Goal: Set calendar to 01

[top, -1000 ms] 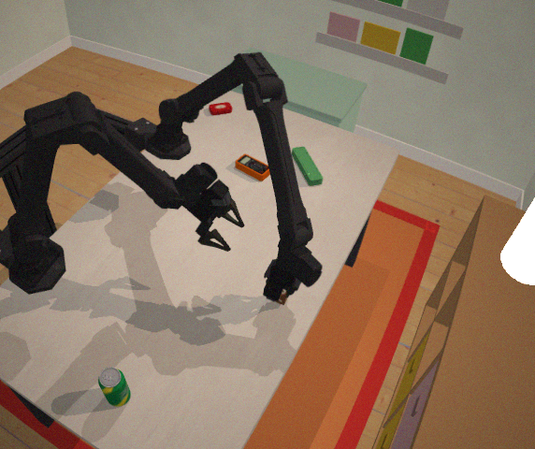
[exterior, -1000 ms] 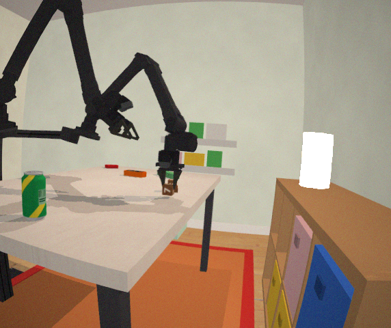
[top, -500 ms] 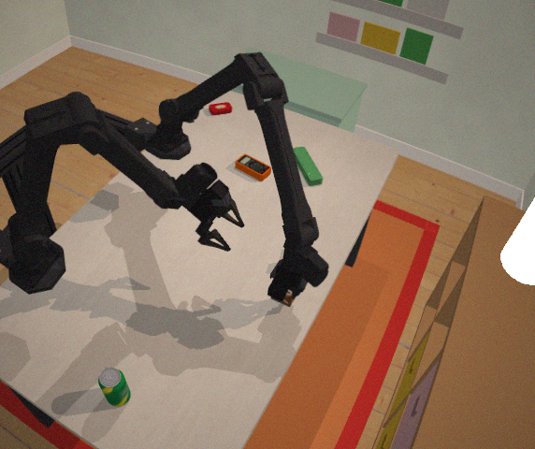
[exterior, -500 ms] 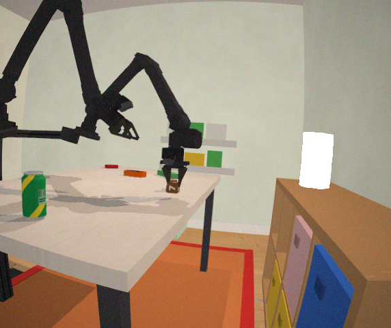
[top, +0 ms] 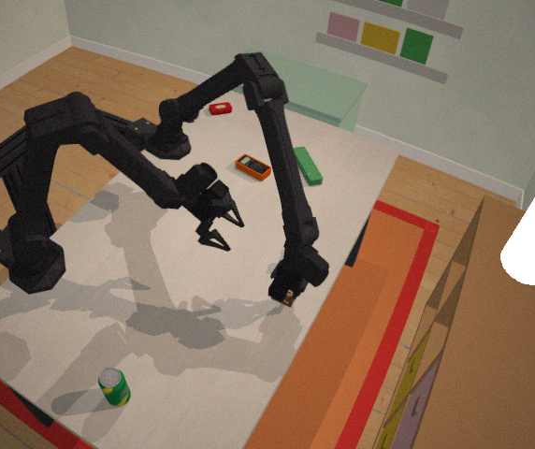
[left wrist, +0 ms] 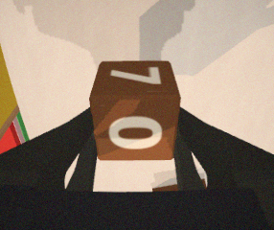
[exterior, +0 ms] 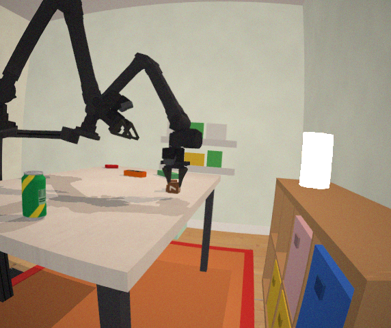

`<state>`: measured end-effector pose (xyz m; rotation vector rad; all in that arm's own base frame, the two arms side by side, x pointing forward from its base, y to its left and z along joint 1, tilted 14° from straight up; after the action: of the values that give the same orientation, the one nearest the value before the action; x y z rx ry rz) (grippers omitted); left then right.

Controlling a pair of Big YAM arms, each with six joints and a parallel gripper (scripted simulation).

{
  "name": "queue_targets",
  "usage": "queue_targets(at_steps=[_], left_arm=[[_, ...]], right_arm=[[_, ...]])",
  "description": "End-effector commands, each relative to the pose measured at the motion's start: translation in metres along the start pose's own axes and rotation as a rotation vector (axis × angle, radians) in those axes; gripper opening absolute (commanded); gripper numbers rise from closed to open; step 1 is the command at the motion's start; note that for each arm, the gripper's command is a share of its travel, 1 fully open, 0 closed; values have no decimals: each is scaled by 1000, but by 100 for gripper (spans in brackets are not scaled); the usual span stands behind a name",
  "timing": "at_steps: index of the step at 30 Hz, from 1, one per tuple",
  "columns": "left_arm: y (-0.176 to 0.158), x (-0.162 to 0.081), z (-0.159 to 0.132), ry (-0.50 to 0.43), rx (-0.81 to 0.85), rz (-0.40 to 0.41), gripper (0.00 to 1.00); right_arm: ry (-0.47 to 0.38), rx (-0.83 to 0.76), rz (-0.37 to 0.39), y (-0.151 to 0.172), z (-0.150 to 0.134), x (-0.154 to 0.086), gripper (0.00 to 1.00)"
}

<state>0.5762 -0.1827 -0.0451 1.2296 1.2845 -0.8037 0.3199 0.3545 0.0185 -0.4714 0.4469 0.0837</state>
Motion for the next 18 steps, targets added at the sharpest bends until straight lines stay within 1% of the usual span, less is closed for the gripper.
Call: queue_targets(at_steps=[1,4,5,6,7,8,9,10,11,12,13,18], left_arm=[[-5,19,0,10,3,-15,35],[-15,25,-4,19,8,-30,35],[-10,22,-2,13,5,-20,35],[-14,25,-3,16,6,-25,35],[-9,22,-1,10,4,-15,35],[-14,25,-3,15,6,-22,35],[-10,23,-1,10,4,-15,35],[-19,28,-5,20,8,-30,35],[-14,25,-3,14,5,-21,35],[-19,28,-5,18,7,-28,35],[-13,25,-2,10,4,-15,35],[-13,26,-2,10,4,-15,35]], right_arm=[[-21,33,3,4,14,1,100],[-21,33,3,4,14,1,100],[-21,33,3,4,14,1,100],[-21,33,3,4,14,1,100],[-21,33,3,4,14,1,100],[-21,33,3,4,14,1,100],[-21,33,3,4,14,1,100],[-21,33,3,4,14,1,100],[-21,33,3,4,14,1,100],[-21,33,3,4,14,1,100],[-21,33,3,4,14,1,100],[-21,33,3,4,14,1,100]])
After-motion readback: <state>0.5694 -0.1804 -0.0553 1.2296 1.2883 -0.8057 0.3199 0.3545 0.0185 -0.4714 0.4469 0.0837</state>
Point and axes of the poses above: on each arm, the point where the finger pads meet when closed, its own x axis out along the fingers, its own y axis across the jaws, z = x × y, the point moved 9 cm from there along -x, back along the fingers, and after that the axes turned 13 degrees about -x, right-handed, at the moved point
